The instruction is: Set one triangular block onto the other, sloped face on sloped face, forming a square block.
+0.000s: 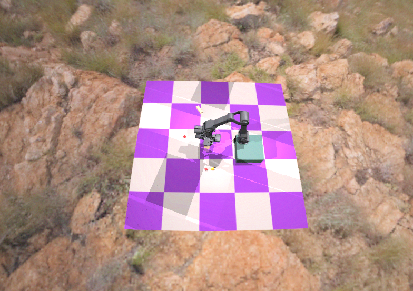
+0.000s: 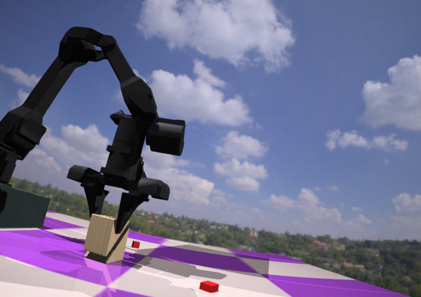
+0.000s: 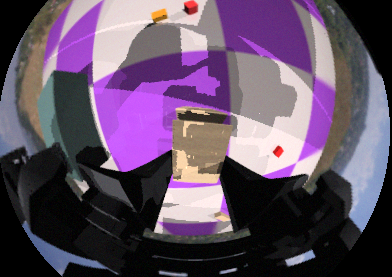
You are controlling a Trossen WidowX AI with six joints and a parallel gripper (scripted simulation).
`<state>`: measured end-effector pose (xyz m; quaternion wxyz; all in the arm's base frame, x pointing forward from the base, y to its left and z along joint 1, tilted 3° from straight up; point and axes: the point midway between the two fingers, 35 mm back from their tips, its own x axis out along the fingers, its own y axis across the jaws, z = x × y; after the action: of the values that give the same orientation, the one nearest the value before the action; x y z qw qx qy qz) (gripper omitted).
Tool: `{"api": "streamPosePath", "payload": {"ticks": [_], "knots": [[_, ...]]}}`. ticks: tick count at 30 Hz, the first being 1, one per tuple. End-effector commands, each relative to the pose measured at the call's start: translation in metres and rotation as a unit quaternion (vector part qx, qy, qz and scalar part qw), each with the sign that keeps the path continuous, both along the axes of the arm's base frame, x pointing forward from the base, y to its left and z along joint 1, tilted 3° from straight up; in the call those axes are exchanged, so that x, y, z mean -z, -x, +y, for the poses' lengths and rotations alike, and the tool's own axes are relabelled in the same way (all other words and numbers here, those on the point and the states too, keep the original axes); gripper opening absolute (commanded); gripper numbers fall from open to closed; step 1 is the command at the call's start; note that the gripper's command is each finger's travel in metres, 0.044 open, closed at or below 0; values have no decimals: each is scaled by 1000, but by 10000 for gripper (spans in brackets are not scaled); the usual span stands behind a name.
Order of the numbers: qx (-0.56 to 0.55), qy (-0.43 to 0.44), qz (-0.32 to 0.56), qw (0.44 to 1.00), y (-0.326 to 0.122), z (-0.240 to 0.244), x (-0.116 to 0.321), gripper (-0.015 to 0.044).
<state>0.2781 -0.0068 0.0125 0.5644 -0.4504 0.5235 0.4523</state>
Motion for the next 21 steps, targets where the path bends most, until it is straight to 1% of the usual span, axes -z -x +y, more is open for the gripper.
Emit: {"api": "streamPosePath", "payload": {"ticks": [1,21], "knots": [[3,2,-1,1000,-1,0,2,0],[3,2,-1,1000,-1,4,10,0]]}}
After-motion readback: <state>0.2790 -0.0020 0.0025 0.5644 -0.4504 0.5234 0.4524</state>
